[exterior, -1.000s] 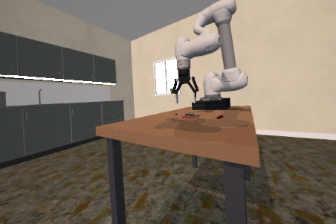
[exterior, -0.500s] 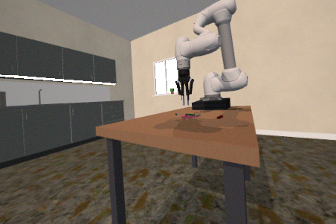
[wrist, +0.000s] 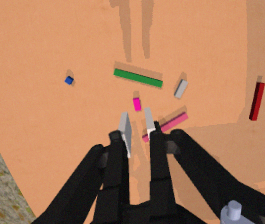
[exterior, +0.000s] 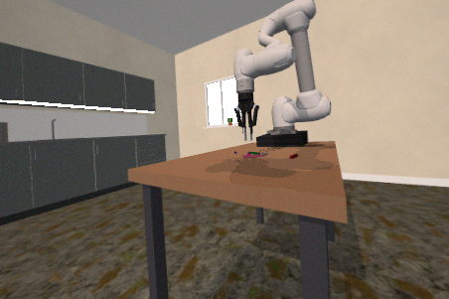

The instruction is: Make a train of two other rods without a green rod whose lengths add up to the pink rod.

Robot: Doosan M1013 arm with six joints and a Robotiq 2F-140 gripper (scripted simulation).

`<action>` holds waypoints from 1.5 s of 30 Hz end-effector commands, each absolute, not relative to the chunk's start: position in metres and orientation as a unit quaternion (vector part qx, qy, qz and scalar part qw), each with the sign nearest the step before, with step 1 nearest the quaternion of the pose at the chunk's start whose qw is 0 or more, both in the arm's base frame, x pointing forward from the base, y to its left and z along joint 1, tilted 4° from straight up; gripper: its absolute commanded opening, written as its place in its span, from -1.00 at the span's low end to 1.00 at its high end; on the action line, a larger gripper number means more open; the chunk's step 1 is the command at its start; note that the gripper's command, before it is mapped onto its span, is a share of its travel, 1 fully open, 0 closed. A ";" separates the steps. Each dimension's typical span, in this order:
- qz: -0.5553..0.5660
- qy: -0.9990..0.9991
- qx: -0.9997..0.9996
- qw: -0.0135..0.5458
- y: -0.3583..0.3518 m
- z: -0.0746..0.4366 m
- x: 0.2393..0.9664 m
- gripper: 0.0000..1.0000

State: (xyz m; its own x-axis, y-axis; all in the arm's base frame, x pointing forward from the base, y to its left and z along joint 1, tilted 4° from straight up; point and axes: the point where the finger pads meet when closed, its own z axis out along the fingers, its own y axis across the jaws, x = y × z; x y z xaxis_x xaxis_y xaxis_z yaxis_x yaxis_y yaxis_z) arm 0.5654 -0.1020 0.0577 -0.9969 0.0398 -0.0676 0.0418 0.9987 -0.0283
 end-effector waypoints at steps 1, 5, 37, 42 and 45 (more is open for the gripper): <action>-0.013 0.999 0.022 0.031 -0.102 0.056 0.565 -0.71; -0.013 0.999 0.022 0.031 -0.102 0.056 0.565 -0.71; -0.012 0.999 0.022 0.031 -0.104 0.024 0.567 -0.71; -0.012 0.999 0.022 0.031 -0.104 0.018 0.568 -0.71; -0.012 0.999 0.022 0.031 -0.104 0.016 0.568 -0.71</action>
